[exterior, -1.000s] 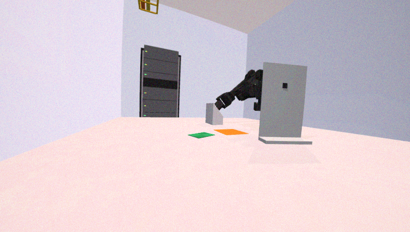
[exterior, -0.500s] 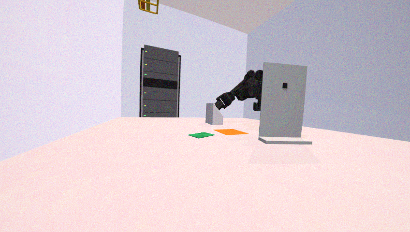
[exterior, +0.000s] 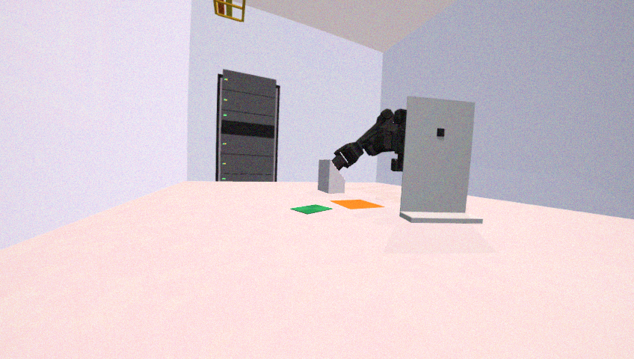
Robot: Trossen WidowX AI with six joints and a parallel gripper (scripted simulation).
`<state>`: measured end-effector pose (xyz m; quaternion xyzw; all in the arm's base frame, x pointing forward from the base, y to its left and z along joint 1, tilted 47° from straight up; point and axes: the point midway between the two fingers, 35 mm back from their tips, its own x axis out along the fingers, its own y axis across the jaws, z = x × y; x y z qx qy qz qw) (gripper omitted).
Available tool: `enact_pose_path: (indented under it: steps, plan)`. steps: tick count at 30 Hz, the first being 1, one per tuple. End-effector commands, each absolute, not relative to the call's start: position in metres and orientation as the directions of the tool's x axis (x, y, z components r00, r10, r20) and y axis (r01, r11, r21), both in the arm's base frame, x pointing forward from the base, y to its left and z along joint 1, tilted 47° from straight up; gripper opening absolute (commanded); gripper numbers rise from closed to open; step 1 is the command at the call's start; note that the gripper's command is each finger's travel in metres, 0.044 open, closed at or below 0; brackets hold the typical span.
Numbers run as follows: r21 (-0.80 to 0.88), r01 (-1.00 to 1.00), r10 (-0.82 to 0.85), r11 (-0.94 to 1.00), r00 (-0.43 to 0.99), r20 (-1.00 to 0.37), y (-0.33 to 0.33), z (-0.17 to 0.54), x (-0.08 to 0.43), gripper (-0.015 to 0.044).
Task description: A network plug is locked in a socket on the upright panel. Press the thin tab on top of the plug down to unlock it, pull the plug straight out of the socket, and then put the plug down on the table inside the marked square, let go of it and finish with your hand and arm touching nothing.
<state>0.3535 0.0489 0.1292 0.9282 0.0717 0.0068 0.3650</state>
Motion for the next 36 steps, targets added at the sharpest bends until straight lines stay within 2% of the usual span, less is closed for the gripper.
enact_pose_path:
  steps: [1, 36]
  plan:
    - [0.678, 0.126, 0.133, -0.724, 0.990, -0.042, 0.048, 0.129, 0.351, 0.0000]
    - [0.678, 0.127, 0.133, -0.724, 0.990, -0.042, 0.050, 0.134, 0.338, 0.0000]
